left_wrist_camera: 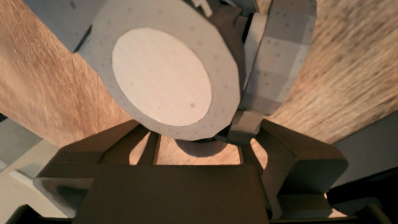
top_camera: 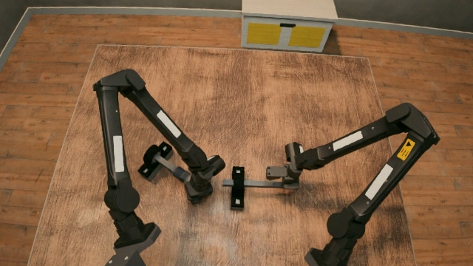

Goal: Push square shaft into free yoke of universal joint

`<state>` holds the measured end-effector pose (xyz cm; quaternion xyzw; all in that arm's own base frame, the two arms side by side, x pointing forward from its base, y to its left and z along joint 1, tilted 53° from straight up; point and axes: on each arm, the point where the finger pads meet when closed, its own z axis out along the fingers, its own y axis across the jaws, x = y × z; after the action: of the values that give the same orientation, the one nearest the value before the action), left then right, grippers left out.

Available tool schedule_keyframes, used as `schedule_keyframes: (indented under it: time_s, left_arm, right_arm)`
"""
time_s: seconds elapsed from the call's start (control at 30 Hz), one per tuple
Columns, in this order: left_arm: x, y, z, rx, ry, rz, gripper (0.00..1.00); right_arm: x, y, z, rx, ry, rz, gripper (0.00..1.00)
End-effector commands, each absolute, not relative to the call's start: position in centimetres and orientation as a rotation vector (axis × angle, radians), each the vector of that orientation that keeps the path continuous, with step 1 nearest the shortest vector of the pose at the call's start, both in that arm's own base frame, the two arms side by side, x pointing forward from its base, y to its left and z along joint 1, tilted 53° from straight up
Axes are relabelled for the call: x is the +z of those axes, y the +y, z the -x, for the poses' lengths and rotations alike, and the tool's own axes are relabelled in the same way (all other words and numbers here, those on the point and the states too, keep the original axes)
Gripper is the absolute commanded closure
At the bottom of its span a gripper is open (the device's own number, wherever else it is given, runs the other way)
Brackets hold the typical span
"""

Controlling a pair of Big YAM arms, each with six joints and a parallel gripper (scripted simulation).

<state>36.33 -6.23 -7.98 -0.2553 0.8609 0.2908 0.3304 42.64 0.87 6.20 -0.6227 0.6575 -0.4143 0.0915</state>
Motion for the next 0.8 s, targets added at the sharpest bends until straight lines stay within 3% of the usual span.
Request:
schedule_keyframes:
  time_s: [0.0, 0.1, 0.17, 0.3, 0.37, 0.77]
  left_arm:
    - [-6.9, -7.0, -36.8, 0.745, 2.299, 0.690, 0.46]
    - [-6.8, -7.3, -36.5, 0.754, 2.343, 0.679, 0.46]
    - [-6.7, -7.3, -36.3, 0.759, 2.371, 0.687, 0.46]
    - [-6.6, -7.3, -36.2, 0.764, 2.399, 0.695, 0.46]
    - [-6.5, -7.4, -36.0, 0.767, 2.428, 0.699, 0.46]
    - [-6.0, -7.9, -35.4, 0.786, 2.552, 0.703, 0.46]
  right_arm:
    - [7.4, 1.2, -43.1, -1.246, 1.922, 1.829, 0.75]
    - [7.4, 1.2, -43.1, -1.246, 1.924, 1.826, 0.79]
    - [7.4, 1.2, -43.1, -1.246, 1.924, 1.825, 1.00]
    - [7.4, 1.2, -43.1, -1.246, 1.924, 1.825, 1.00]
    - [7.3, 1.1, -43.0, -1.246, 1.924, 1.827, 0.81]
    - [6.6, 1.1, -42.7, -1.235, 1.941, 1.843, 0.81]
